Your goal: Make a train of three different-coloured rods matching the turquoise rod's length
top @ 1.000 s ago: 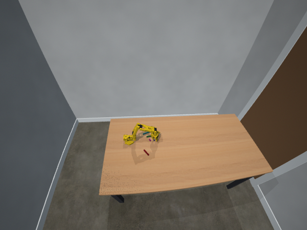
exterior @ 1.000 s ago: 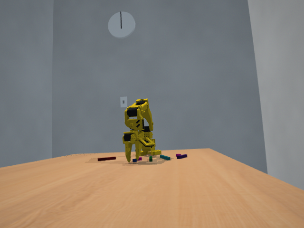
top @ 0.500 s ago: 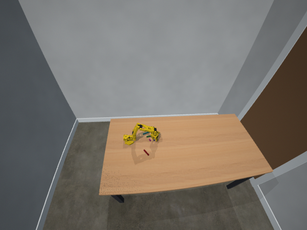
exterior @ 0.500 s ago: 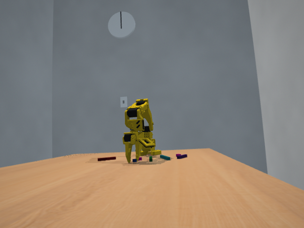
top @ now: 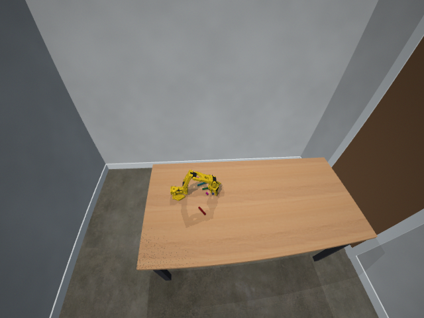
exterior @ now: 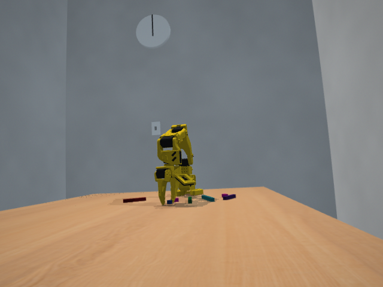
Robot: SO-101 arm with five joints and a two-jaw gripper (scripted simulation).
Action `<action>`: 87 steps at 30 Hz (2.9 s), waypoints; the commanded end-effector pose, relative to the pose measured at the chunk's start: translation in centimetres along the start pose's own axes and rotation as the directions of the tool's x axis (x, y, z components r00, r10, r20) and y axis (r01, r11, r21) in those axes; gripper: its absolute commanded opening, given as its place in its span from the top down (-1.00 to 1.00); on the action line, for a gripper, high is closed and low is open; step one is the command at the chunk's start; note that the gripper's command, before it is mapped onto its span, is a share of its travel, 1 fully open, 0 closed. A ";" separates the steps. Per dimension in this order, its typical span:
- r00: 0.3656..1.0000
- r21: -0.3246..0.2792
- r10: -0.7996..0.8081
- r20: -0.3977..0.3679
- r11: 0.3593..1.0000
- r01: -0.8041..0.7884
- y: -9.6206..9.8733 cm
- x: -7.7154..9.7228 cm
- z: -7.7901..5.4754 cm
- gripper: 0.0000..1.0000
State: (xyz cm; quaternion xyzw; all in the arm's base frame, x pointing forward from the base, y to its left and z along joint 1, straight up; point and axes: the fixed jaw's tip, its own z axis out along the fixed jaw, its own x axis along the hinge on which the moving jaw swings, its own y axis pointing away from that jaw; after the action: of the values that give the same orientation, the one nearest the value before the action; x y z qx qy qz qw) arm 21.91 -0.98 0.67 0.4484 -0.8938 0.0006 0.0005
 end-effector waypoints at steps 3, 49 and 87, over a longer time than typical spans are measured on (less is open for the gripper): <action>0.999 0.072 -0.002 0.049 0.997 -0.002 -0.9 -0.7 -1.5 0.69; 0.999 0.072 -0.002 0.049 0.997 -0.002 -0.9 -0.7 -1.5 1.00; 0.999 0.073 -0.002 0.049 0.997 -0.002 -1.1 -0.6 -5.2 1.00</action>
State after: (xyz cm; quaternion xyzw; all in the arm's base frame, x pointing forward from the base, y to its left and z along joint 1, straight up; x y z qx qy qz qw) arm 22.08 -0.99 3.78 0.4485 -0.8938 -0.0026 0.0058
